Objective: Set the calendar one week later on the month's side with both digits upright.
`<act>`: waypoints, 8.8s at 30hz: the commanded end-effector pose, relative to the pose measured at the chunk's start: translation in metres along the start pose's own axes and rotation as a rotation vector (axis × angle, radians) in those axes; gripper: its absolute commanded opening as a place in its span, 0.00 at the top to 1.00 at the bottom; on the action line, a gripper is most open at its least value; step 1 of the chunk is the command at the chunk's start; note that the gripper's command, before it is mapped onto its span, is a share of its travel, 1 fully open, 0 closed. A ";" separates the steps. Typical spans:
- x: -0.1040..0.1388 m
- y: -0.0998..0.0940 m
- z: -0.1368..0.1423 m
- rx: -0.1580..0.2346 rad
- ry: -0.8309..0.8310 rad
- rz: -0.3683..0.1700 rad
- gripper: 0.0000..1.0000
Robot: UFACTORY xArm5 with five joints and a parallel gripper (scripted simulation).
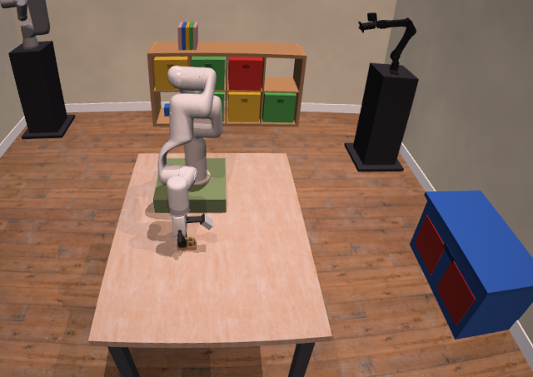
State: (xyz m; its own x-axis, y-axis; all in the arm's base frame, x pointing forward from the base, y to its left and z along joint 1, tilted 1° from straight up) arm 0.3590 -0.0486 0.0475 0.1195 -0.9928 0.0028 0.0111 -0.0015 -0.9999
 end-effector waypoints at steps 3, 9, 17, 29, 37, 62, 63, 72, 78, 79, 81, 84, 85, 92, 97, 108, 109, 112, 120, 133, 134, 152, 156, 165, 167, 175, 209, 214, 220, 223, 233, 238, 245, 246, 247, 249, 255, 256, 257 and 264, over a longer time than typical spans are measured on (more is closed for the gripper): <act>0.000 -0.001 0.001 0.003 0.000 -0.001 0.53; 0.000 -0.001 0.001 0.003 0.000 -0.001 0.73; 0.000 -0.001 0.001 0.003 0.000 -0.001 0.73; 0.000 -0.001 0.001 0.003 0.000 -0.001 0.73; 0.000 -0.001 0.001 0.003 0.000 -0.001 0.73; 0.000 -0.096 0.001 0.003 0.000 -0.001 0.73; 0.000 -0.098 0.001 0.003 0.000 -0.001 0.73; 0.000 -0.100 0.001 0.003 0.000 -0.001 0.73; -0.047 -0.096 0.012 0.003 -0.088 0.001 0.73; -0.072 -0.094 0.016 0.003 -0.134 0.002 0.73; -0.095 -0.093 0.018 0.003 -0.175 0.003 0.73; -0.120 -0.091 0.018 0.003 -0.219 0.004 0.73; -0.121 -0.091 0.018 0.003 -0.222 0.004 0.73; -0.121 -0.091 0.018 0.003 -0.222 0.004 0.73; -0.121 -0.091 0.018 0.003 -0.222 0.004 0.73; -0.121 -0.070 0.018 0.003 -0.222 0.004 0.73; -0.121 -0.066 0.018 0.003 -0.222 0.004 0.73; -0.121 -0.062 0.018 0.003 -0.222 0.004 0.73; -0.121 -0.023 0.018 0.003 -0.222 0.004 0.73; -0.121 0.004 0.018 0.003 -0.222 0.004 0.73; -0.121 0.004 0.018 0.003 -0.222 0.004 0.73; -0.121 0.005 0.018 0.003 -0.222 0.004 0.73; -0.121 0.005 0.018 0.003 -0.222 0.004 0.73; -0.121 0.005 0.018 0.003 -0.222 0.004 0.73; -0.121 0.005 0.018 0.003 -0.222 0.004 0.73; -0.121 0.005 0.018 0.003 -0.222 0.004 0.73; -0.121 0.005 0.018 0.003 -0.222 0.004 0.73; -0.121 0.005 0.018 0.003 -0.222 0.004 0.73; -0.121 0.005 0.018 0.003 -0.222 0.004 0.73; -0.121 0.005 0.018 0.003 -0.222 0.004 0.73; -0.121 0.005 0.018 0.003 -0.222 0.004 0.73; -0.121 0.005 0.018 0.003 -0.222 0.004 0.73; -0.121 0.005 0.018 0.003 -0.222 0.004 0.73; -0.121 0.005 0.018 0.003 -0.222 0.004 0.73; -0.121 0.005 0.018 0.003 -0.222 0.004 0.73; -0.121 0.005 0.018 0.003 -0.222 0.004 0.73; -0.121 0.005 0.018 0.003 -0.222 0.004 0.73; -0.121 0.005 0.018 0.003 -0.222 0.004 0.73; -0.121 0.005 0.018 0.003 -0.222 0.004 0.73; -0.121 0.005 0.018 0.003 -0.222 0.004 0.73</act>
State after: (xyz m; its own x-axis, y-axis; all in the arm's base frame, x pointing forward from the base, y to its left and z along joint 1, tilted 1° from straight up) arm 0.3615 0.0738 0.0419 0.3350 -0.9422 0.0015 0.0106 0.0021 -0.9999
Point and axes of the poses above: the point where the finger pads meet when closed, its own y axis out along the fingers, its own z axis across the jaws, x = y × z, the point moved 8 cm from there along -y, back along the fingers, and after that the axes turned 8 degrees about -y, right-handed, at the moved point
